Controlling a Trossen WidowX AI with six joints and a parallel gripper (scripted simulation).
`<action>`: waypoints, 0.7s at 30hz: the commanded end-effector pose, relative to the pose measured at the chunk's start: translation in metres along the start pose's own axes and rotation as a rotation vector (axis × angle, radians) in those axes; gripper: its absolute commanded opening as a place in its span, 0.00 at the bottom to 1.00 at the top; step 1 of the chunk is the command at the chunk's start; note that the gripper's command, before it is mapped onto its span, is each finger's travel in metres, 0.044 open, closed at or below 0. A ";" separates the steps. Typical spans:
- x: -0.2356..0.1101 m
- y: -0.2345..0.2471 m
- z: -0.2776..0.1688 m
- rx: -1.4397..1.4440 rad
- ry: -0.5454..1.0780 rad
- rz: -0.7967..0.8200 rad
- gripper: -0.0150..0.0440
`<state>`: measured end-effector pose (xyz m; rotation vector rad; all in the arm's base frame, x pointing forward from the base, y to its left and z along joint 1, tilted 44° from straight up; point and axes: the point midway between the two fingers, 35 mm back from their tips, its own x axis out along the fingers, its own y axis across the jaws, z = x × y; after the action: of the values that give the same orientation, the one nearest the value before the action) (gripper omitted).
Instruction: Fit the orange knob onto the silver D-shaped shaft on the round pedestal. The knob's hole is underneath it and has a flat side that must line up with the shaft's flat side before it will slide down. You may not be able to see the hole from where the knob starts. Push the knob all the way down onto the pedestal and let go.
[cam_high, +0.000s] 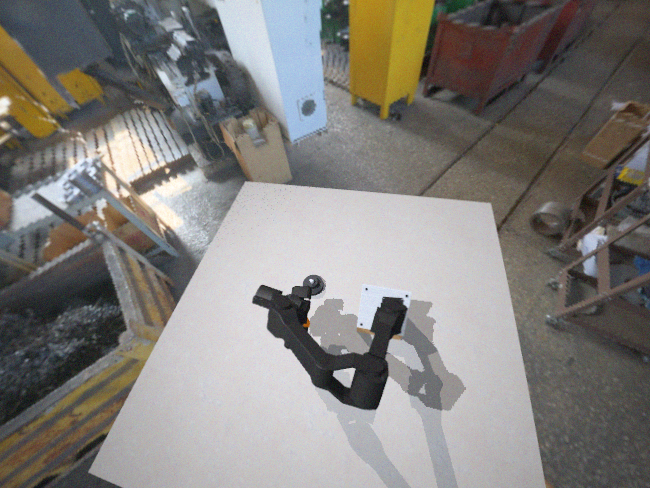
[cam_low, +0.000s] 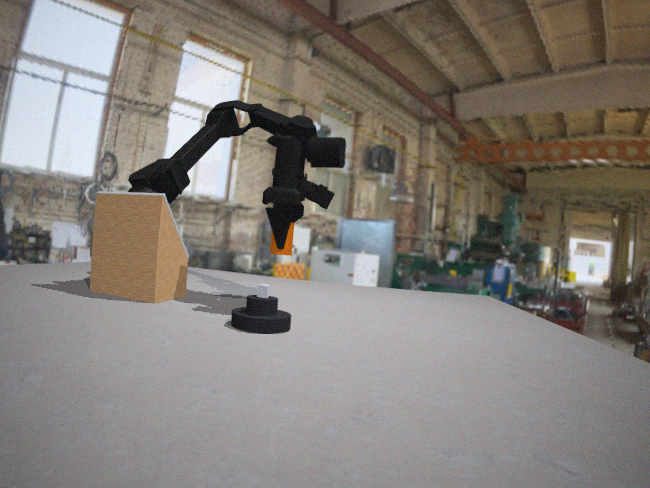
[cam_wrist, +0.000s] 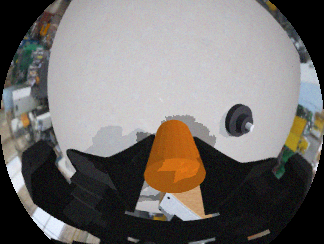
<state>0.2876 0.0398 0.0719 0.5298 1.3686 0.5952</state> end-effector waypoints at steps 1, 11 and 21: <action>0.019 -0.001 0.001 0.008 0.003 0.009 0.25; 0.063 -0.002 0.005 0.005 0.002 0.017 0.25; 0.099 -0.002 0.010 0.003 0.003 0.032 0.25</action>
<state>0.3067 0.0988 0.0060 0.5402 1.3631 0.6175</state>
